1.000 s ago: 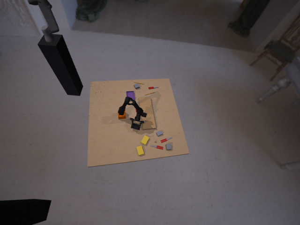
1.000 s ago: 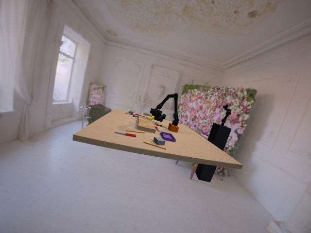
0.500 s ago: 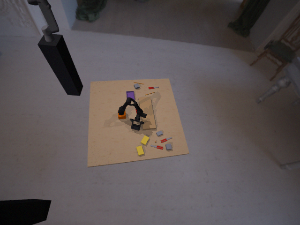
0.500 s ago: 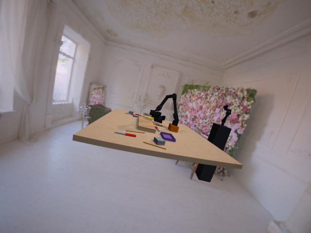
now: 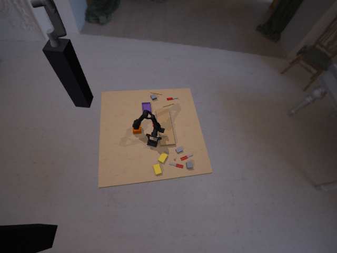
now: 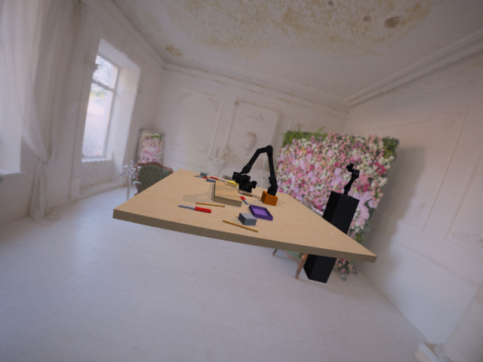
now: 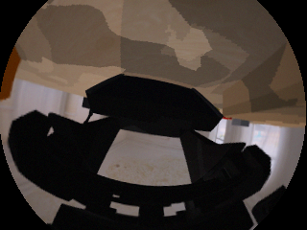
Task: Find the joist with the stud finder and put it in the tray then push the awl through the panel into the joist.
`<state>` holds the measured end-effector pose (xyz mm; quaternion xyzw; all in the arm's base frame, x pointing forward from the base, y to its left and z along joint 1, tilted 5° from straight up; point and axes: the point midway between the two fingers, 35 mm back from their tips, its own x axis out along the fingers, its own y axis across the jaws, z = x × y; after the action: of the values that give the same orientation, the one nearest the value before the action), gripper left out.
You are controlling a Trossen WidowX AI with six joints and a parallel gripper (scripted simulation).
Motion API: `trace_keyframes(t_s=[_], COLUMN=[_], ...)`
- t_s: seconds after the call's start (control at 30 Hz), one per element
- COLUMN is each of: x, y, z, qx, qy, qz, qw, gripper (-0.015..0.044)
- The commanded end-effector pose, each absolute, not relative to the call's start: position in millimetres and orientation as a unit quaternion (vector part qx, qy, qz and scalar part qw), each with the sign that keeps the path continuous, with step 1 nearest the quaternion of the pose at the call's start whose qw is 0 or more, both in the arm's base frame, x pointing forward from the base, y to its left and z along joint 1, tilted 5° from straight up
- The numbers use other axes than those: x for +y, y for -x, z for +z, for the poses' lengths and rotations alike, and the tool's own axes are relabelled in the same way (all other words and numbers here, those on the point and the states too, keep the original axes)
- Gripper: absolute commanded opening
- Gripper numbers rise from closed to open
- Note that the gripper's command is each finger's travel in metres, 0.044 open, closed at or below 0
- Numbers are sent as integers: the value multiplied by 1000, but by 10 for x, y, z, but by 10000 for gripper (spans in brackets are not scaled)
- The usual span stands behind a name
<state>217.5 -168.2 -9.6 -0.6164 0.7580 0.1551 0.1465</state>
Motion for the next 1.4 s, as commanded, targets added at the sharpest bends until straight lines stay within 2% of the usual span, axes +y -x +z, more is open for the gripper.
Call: trace_keyframes(t_s=[0.0,0.2,0.23,1.37], x=[-1683,-1683,-1683,-1641], y=[-2176,-2176,-2176,-2178], z=[-96,-96,-96,-150], qx=[758,758,758,758], qy=[617,617,617,616], qz=[154,154,154,155], qw=[146,146,146,146], gripper=[210,368,379,379])
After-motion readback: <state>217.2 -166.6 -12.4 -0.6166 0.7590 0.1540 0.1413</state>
